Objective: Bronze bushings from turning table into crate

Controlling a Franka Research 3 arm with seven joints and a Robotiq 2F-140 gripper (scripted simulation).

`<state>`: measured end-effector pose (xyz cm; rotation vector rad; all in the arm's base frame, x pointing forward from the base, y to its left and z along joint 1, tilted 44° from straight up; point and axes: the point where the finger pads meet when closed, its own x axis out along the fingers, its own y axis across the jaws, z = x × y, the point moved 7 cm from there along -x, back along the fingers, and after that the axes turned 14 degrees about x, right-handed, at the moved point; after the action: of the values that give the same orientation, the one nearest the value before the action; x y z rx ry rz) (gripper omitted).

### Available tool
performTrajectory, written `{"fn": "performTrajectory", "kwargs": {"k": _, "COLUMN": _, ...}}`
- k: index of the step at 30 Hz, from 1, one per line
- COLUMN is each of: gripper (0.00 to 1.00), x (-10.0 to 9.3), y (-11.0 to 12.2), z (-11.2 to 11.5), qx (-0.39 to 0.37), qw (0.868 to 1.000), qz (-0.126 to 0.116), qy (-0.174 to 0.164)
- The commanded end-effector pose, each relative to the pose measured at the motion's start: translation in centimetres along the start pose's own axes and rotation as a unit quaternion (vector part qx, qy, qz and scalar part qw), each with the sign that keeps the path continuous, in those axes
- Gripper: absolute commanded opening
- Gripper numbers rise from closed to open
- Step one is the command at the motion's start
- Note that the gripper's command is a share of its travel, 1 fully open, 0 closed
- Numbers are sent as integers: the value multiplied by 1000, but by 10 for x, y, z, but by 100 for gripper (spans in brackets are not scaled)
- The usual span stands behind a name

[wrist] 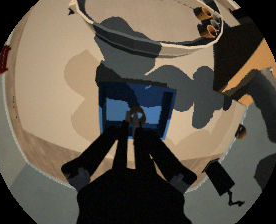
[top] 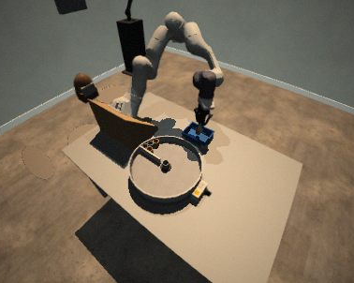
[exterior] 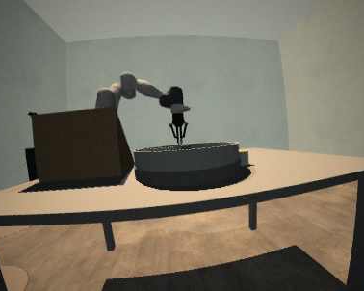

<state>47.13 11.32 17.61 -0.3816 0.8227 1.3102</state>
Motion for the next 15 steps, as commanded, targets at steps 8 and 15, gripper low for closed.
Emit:
{"fn": "performTrajectory", "kwargs": {"k": 8, "gripper": 0, "x": 15, "y": -2, "z": 1, "qx": -5, "qw": 1000, "qz": -4, "qy": 0}}
{"fn": "performTrajectory", "kwargs": {"k": 15, "gripper": 0, "x": 24, "y": -2, "z": 1, "qx": -5, "qw": 1000, "qz": -4, "qy": 0}}
